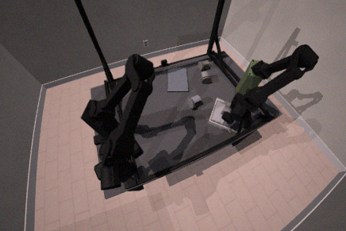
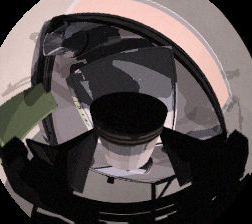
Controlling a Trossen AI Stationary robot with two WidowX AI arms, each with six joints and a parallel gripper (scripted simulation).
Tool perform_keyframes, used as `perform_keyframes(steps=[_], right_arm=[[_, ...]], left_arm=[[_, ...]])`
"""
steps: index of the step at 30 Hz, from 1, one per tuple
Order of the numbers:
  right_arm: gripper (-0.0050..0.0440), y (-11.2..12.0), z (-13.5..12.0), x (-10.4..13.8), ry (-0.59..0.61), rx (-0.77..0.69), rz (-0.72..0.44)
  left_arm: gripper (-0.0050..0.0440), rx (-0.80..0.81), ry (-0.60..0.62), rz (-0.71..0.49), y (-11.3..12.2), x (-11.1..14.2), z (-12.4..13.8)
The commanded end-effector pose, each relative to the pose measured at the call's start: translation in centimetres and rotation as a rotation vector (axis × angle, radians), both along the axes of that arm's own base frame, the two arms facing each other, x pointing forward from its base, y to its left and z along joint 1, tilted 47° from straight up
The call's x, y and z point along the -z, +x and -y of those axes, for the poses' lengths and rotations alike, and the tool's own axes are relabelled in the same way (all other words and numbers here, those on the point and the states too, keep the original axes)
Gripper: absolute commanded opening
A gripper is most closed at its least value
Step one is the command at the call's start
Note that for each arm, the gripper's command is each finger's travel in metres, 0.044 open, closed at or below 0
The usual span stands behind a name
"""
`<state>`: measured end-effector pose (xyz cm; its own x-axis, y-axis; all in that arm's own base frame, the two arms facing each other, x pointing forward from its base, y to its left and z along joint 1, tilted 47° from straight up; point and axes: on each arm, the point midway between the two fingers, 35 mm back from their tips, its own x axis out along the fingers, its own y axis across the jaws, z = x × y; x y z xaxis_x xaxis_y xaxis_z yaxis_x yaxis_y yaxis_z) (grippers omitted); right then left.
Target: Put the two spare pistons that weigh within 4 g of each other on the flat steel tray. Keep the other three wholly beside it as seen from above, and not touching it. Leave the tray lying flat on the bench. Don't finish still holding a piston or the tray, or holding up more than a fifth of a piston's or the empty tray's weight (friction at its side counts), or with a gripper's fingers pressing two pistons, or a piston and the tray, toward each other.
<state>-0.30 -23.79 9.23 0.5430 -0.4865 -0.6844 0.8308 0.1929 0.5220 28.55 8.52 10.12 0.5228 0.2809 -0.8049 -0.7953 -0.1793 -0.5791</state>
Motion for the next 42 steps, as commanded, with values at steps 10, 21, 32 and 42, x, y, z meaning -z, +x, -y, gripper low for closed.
perform_keyframes(steps=[10,21,32,42], right_arm=[[0.0440,0.1,0.0,0.0,-0.001,-0.003,0.003],[0.0440,0.1,0.0,0.0,-0.001,-0.003,0.003],[0.0440,0.1,0.0,0.0,-0.001,-0.003,0.003],[0.0440,0.1,0.0,0.0,-0.001,-0.003,0.003]], left_arm=[[0.0158,0.003,-0.002,-0.011,0.2,0.8,-0.1],[0.0158,0.003,-0.002,-0.011,0.2,0.8,-0.1],[0.0158,0.003,-0.002,-0.011,0.0,0.6,0.0],[0.0158,0.003,-0.002,-0.011,-0.7,-0.3,0.7]])
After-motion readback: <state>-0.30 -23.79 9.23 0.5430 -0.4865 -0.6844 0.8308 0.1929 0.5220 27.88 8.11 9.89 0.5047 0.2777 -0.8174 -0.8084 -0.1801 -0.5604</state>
